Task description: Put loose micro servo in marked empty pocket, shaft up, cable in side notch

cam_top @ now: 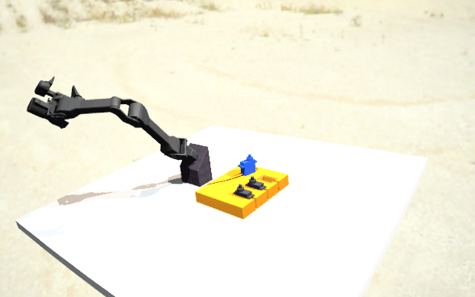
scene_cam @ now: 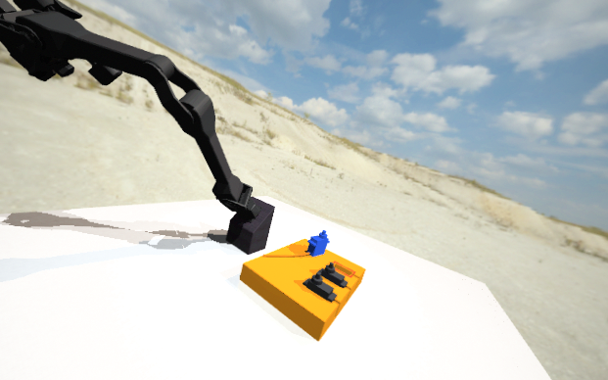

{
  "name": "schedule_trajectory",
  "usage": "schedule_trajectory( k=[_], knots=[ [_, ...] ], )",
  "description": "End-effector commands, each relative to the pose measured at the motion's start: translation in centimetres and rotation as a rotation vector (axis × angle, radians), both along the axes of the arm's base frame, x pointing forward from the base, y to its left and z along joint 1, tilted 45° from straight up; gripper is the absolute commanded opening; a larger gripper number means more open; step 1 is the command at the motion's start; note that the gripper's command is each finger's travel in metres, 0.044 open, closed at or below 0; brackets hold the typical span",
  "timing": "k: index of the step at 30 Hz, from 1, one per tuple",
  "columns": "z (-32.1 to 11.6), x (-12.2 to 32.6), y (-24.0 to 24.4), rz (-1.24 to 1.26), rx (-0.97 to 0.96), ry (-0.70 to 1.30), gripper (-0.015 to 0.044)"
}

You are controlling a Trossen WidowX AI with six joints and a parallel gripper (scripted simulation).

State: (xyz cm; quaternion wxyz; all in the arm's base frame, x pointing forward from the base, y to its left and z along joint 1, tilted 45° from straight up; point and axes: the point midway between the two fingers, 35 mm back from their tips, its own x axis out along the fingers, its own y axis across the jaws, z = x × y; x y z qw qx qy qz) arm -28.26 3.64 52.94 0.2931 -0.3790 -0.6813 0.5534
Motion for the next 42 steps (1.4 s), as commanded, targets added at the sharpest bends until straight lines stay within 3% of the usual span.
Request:
schedule_trajectory(
  k=[1, 13, 25, 42],
  knots=[
    [0.0, 0.0, 0.0, 0.002, -0.001, 0.001, 0.0426],
    [-1.0, -1.3, -4.7, 0.198, -0.096, 0.094, 0.044],
    [-4.2, -1.7, -15.3, 0.53, -0.303, 0.181, 0.044],
    [-9.3, 5.4, -29.6, 0.962, -0.678, 0.152, 0.044]
  ],
)
